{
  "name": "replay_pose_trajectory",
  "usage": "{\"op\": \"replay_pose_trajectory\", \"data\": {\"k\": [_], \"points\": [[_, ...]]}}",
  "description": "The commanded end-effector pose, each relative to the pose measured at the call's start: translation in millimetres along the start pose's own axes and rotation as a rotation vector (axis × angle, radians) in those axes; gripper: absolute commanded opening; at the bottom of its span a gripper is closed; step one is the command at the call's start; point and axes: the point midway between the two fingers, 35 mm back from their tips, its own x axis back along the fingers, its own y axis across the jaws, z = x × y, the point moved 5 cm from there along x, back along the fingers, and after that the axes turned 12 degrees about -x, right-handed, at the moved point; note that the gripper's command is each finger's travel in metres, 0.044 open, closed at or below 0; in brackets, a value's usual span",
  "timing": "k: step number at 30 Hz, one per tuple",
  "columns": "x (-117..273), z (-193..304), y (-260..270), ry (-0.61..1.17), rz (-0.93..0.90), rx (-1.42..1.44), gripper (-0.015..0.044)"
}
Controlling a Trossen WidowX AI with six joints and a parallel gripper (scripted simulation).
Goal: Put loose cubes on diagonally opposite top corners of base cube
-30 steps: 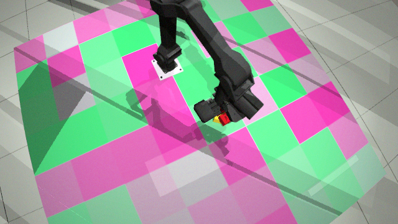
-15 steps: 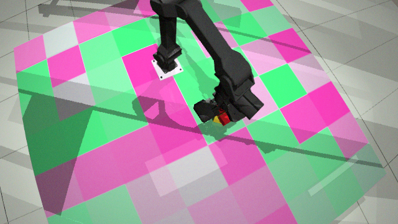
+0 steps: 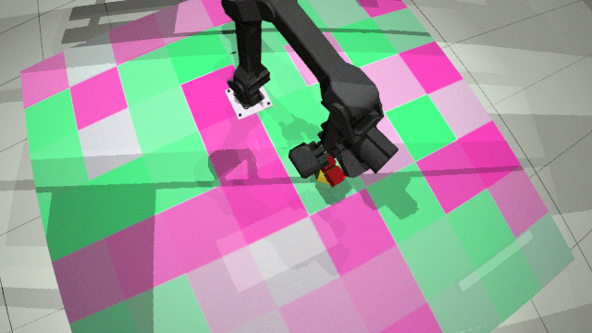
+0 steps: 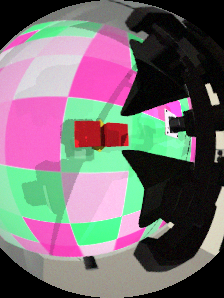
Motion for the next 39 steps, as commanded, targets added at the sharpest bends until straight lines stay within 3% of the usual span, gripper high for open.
{"op": "replay_pose_trajectory", "data": {"k": [1, 20, 23, 28, 32, 39], "points": [[7, 0, 0, -0.003, -0.001, 0.000, 0.0205], [34, 0, 0, -0.003, -0.001, 0.000, 0.0205], [33, 1, 9, -0.004, -0.002, 0.004, 0.0284], [35, 22, 72, -0.008, -0.010, 0.014, 0.0400], [36, 43, 110, 0.002, -0.012, 0.001, 0.0400], [36, 44, 112, 0.002, -0.012, 0.000, 0.0400]]}}
